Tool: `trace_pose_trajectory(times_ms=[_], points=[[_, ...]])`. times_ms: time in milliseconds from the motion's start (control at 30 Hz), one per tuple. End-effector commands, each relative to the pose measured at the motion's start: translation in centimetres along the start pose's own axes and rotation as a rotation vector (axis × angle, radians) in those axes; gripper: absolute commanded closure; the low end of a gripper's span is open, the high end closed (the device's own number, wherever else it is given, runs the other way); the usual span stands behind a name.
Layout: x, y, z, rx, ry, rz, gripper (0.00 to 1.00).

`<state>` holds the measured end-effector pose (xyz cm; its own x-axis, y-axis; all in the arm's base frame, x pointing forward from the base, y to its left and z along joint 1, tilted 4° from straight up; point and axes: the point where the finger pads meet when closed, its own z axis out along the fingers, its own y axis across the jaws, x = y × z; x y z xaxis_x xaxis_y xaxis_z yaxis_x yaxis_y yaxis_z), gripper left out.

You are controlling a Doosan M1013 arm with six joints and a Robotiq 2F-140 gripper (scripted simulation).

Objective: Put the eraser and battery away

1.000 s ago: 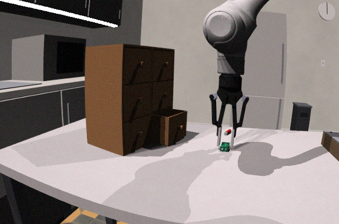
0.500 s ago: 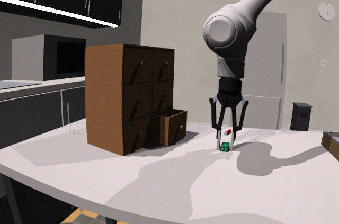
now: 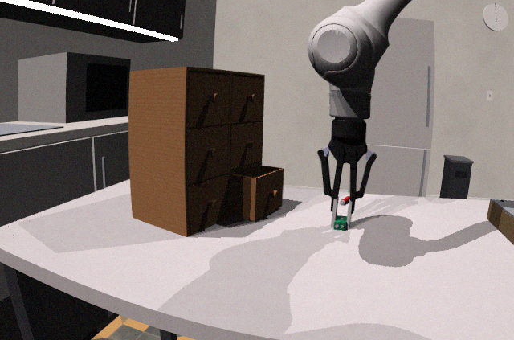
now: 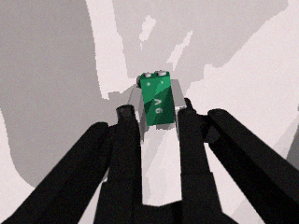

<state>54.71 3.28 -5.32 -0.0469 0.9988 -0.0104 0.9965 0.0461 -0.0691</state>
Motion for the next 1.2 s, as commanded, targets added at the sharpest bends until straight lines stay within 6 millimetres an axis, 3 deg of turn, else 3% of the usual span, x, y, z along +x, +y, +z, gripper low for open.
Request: trace_pose_trajectory(times_ms=[0, 633, 733, 967, 1167], points=[[0.0, 0.0, 0.0, 0.000, 0.000, 0.000, 0.86], [0.0, 0.0, -0.2, 0.000, 0.000, 0.000, 0.86], [0.0, 0.0, -1.9, 0.000, 0.000, 0.000, 0.86], [0.0, 0.0, -9.3, 0.000, 0.000, 0.000, 0.86], [0.0, 0.0, -10.0, 0.000, 0.000, 0.000, 0.86]])
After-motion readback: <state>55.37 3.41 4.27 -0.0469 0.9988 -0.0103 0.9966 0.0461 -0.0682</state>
